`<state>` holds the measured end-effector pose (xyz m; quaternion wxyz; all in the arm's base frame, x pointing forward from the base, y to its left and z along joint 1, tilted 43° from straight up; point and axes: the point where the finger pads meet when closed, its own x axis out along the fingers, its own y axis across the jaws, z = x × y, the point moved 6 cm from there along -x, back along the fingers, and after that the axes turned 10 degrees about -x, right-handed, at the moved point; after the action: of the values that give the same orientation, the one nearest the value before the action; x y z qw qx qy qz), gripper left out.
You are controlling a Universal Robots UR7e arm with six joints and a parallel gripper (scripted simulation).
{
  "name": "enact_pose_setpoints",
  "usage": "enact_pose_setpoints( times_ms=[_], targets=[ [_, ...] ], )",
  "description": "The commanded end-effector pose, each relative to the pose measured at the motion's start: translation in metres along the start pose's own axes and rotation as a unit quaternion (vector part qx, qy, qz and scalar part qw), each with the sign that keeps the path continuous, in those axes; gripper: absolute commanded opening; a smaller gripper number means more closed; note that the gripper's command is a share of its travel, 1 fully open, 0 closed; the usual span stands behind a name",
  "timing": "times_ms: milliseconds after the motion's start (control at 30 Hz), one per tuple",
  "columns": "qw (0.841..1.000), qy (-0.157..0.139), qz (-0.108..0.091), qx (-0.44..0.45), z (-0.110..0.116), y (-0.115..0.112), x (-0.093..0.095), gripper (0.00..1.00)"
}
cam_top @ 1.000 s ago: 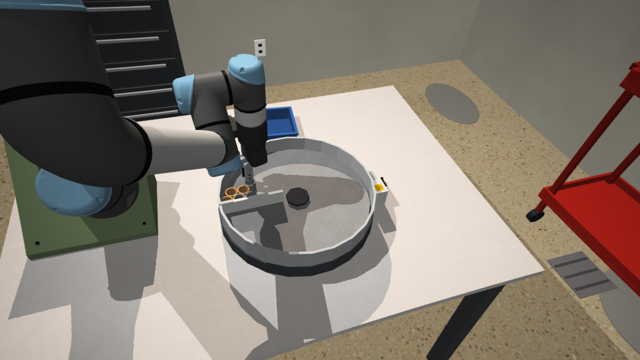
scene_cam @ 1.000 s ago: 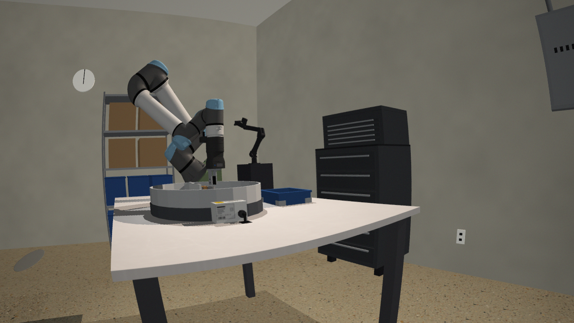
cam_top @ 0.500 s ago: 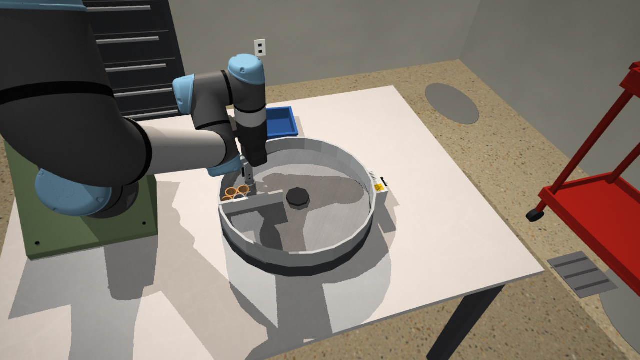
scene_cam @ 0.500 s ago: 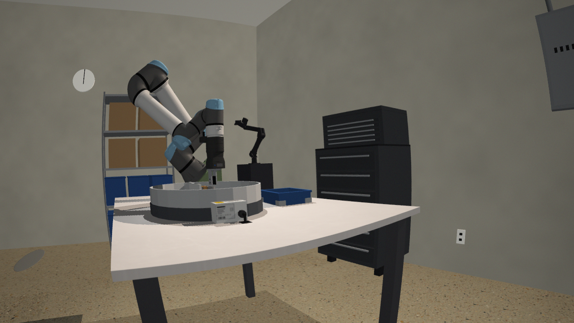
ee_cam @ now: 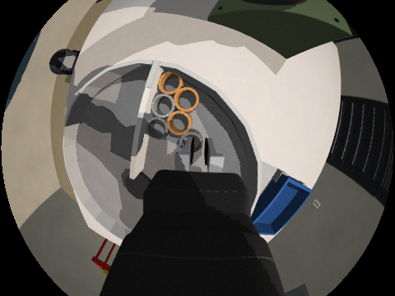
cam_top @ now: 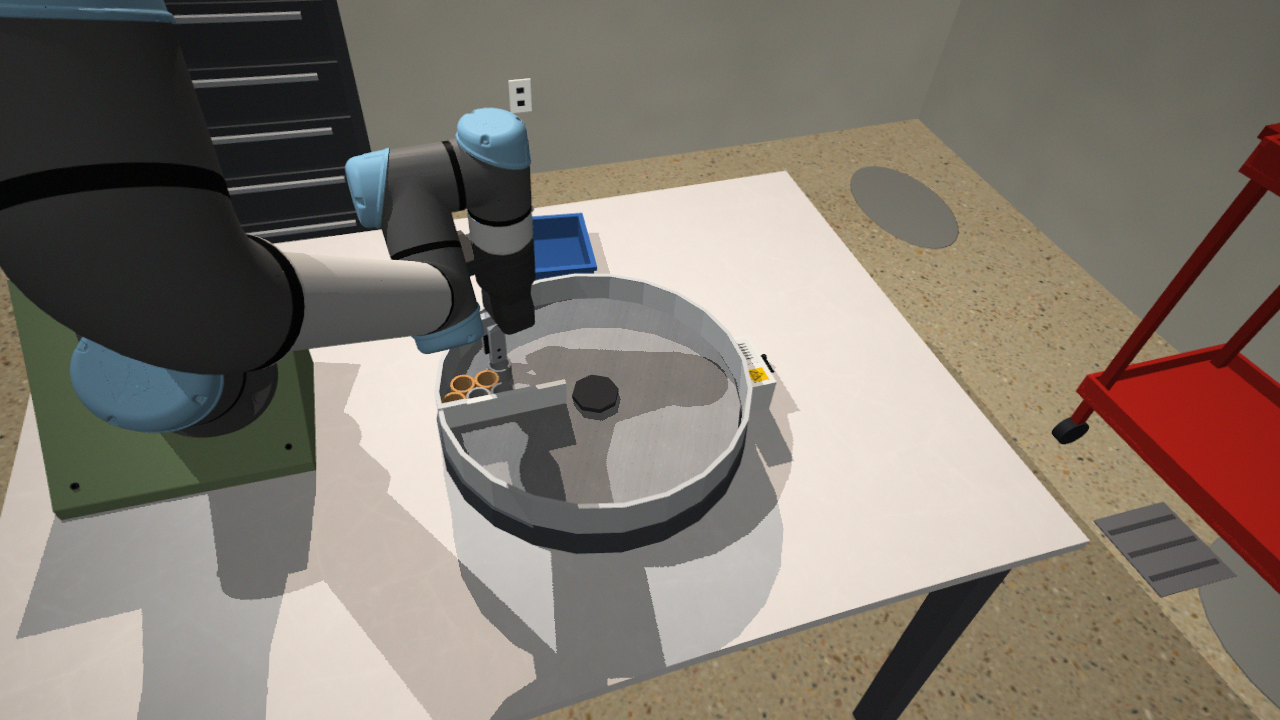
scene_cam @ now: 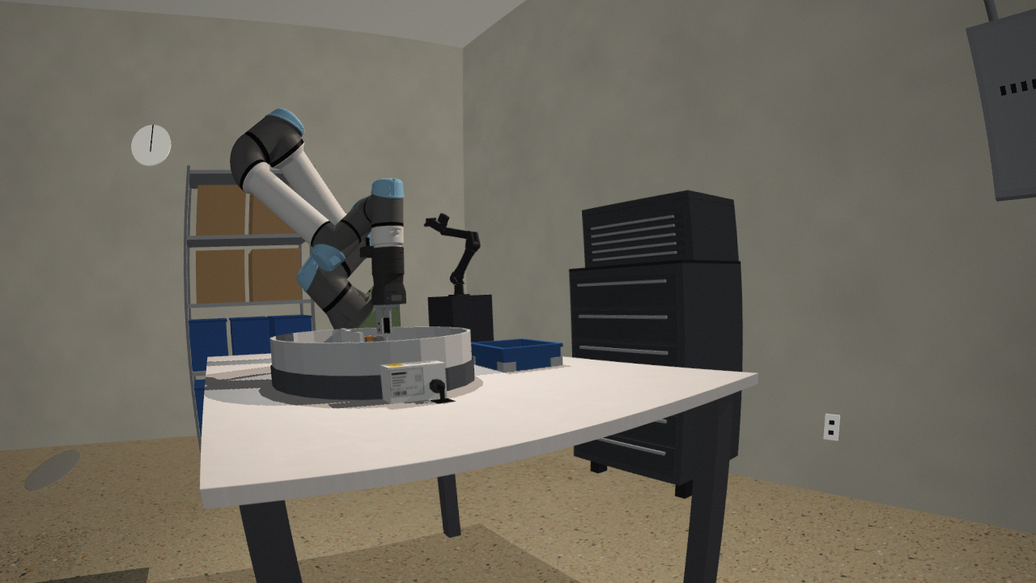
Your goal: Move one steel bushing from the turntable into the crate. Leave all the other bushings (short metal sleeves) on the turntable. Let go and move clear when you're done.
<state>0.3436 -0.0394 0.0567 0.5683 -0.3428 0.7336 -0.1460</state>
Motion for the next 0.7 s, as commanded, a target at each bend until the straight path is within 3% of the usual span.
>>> enact_pose_setpoints(
  times_ms=[0, 667],
  targets=[
    [1.000, 0.000, 0.000, 0.000, 0.0002, -0.0001, 0.0011, 0.40],
    [1.000, -0.001, 0.000, 0.000, 0.0002, -0.0001, 0.0053, 0.40]
  ],
)
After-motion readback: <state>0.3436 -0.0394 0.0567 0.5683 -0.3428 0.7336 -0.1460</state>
